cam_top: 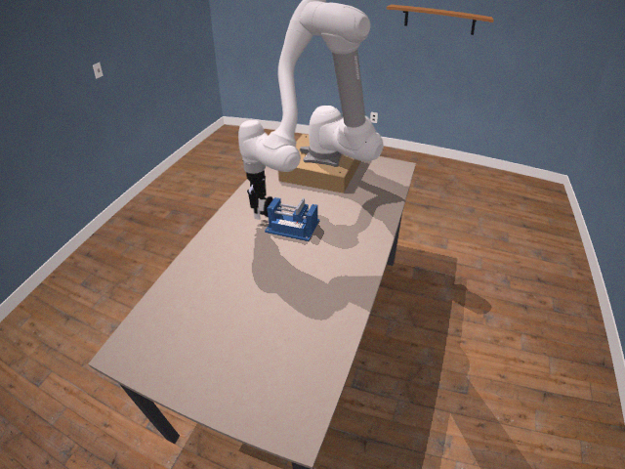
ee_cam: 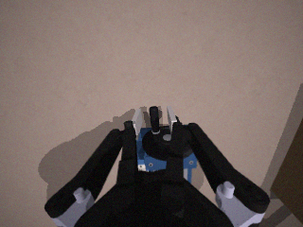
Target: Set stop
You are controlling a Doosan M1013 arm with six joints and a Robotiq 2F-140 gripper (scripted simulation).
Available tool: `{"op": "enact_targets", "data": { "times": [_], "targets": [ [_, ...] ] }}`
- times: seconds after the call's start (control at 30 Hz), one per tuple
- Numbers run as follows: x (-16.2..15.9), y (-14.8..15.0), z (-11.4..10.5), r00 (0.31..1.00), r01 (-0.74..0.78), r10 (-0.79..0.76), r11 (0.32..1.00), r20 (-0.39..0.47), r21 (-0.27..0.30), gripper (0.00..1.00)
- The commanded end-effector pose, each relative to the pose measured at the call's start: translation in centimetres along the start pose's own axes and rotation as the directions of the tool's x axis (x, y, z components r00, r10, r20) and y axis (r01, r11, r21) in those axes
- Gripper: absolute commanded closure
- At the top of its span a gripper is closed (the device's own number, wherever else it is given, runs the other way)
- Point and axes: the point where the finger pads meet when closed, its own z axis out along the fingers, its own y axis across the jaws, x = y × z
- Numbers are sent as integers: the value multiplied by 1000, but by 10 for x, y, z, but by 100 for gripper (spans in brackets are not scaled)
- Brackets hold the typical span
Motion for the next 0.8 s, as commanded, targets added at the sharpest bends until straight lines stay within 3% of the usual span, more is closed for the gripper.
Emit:
{"op": "enact_targets", "data": {
  "times": [0.0,0.27,0.3,0.77],
  "targets": [
    [0,0,1,1000,0,0,1000,0,0,67],
    [0,0,1,1000,0,0,1000,0,0,67],
    [0,0,1,1000,0,0,1000,0,0,96],
    [0,0,1,1000,0,0,1000,0,0,96]
  ]
}}
